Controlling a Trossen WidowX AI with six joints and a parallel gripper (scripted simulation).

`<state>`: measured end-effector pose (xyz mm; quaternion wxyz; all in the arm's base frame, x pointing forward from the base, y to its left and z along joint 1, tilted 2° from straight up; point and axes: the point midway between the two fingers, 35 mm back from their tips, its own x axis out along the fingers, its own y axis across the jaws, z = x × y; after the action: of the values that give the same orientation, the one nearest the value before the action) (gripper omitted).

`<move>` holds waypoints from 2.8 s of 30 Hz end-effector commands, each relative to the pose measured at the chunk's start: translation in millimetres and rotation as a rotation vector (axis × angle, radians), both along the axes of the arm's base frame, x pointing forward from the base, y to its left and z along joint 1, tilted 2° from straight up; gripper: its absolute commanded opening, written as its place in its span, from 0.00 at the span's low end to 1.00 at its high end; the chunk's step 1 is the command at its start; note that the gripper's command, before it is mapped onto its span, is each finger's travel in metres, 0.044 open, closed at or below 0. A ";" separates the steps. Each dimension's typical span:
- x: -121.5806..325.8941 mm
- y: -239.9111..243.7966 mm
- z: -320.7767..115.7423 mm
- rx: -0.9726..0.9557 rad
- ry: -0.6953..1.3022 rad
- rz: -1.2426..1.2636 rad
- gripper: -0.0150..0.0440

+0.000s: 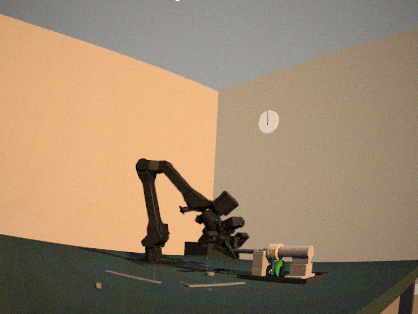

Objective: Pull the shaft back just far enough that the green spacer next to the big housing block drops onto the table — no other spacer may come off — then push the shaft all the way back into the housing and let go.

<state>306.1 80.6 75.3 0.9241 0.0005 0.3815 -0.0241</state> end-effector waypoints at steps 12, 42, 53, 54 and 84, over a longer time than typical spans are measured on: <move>7.9 0.2 2.1 0.001 -0.007 0.001 0.25; 19.9 -0.3 2.1 0.001 -0.008 0.001 0.25; 24.3 -0.5 2.1 0.001 -0.008 0.001 0.25; 24.7 -0.6 2.2 0.001 -0.008 0.001 0.25; 36.7 -1.2 2.6 0.001 -0.009 0.001 0.25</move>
<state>339.9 78.9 76.5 0.9250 0.0012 0.3790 -0.0250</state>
